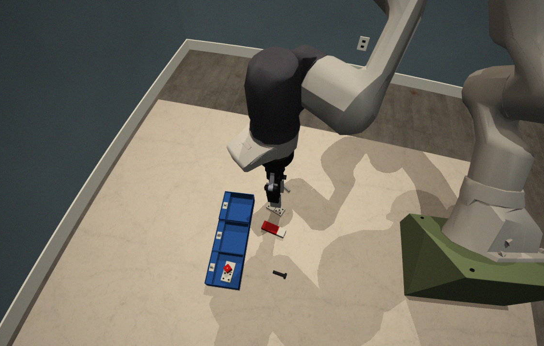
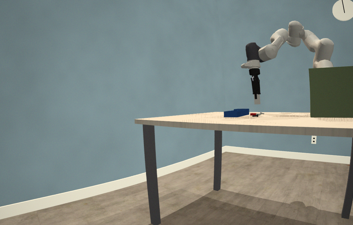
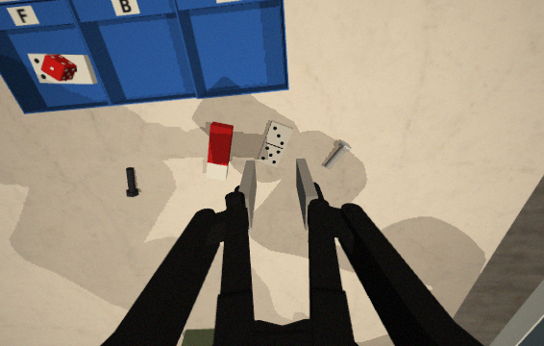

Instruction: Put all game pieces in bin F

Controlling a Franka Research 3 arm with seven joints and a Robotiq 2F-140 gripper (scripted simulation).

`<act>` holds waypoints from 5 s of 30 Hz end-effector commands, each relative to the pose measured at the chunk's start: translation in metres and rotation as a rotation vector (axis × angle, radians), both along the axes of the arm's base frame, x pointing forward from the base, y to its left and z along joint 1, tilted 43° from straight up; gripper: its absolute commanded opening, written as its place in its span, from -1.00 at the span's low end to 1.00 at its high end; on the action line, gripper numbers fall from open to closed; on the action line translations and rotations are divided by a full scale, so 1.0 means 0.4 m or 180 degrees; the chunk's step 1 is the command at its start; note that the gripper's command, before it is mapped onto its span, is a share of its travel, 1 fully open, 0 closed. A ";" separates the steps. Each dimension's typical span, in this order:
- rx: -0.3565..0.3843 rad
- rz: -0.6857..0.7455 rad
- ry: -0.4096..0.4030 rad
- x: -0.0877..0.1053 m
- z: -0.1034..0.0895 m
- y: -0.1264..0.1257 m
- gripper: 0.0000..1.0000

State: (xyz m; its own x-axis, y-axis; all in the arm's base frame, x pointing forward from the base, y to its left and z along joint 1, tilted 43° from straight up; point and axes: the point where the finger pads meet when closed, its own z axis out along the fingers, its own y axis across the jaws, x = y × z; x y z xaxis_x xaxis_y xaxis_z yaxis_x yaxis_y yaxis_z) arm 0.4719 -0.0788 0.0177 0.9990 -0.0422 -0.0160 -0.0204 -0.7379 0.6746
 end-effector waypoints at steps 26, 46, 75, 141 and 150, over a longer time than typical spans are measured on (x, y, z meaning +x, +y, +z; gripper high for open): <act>-0.0056 -0.0833 -0.0964 0.005 -0.001 0.006 -0.51; -0.0056 -0.0833 -0.0964 0.004 -0.001 0.006 -0.51; -0.0056 -0.0833 -0.0964 0.008 -0.089 -0.075 -0.51; -0.0056 -0.0833 -0.0964 0.007 -0.122 -0.109 -0.75; -0.0056 -0.0833 -0.0964 0.007 -0.073 -0.064 -0.75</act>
State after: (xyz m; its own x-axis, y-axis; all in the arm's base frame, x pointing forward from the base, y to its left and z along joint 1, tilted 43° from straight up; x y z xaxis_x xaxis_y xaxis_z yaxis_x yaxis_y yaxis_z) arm 0.4773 -0.1101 -0.0184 0.9102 -0.2970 0.2885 -0.4139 -0.6723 0.6137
